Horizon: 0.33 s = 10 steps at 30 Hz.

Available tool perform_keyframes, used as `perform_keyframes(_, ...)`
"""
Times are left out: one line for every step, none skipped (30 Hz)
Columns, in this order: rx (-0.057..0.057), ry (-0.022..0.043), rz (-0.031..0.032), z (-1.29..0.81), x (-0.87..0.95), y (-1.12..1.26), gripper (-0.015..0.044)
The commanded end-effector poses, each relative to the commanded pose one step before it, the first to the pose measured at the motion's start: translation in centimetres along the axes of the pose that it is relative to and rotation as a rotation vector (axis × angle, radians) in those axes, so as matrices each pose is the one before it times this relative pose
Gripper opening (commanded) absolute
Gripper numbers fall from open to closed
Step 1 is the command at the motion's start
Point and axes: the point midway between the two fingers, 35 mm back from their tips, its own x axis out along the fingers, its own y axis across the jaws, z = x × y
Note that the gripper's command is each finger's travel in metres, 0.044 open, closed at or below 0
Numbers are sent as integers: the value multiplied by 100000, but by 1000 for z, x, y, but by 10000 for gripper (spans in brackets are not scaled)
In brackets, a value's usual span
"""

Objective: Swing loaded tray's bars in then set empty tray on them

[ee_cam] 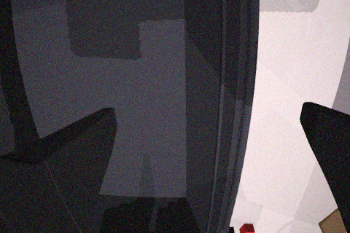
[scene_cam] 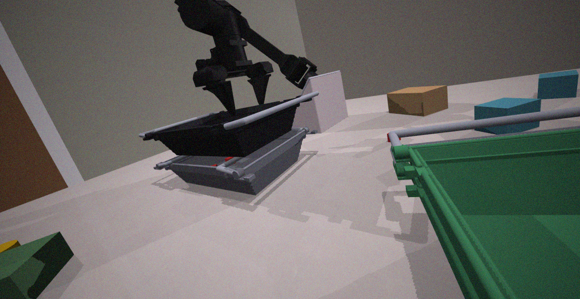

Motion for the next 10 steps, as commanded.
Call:
perform_keyframes(256,501,474,-125,-2732,141,440)
perform_keyframes(-32,-18,-34,6,-636,-41,440)
perform_keyframes(-29,-34,-39,12,-638,-56,440)
perform_keyframes(-25,-50,-42,18,-639,-71,440)
perform_keyframes(-22,-67,-46,25,-640,-85,440)
perform_keyframes(-18,-83,-48,31,-639,-100,440)
perform_keyframes(-12,-79,-41,30,-516,-91,440)
perform_keyframes(-6,-53,-25,21,-312,-60,440)
perform_keyframes(-2,-19,-9,7,-104,-21,440)
perform_keyframes(0,0,0,0,0,0,440)
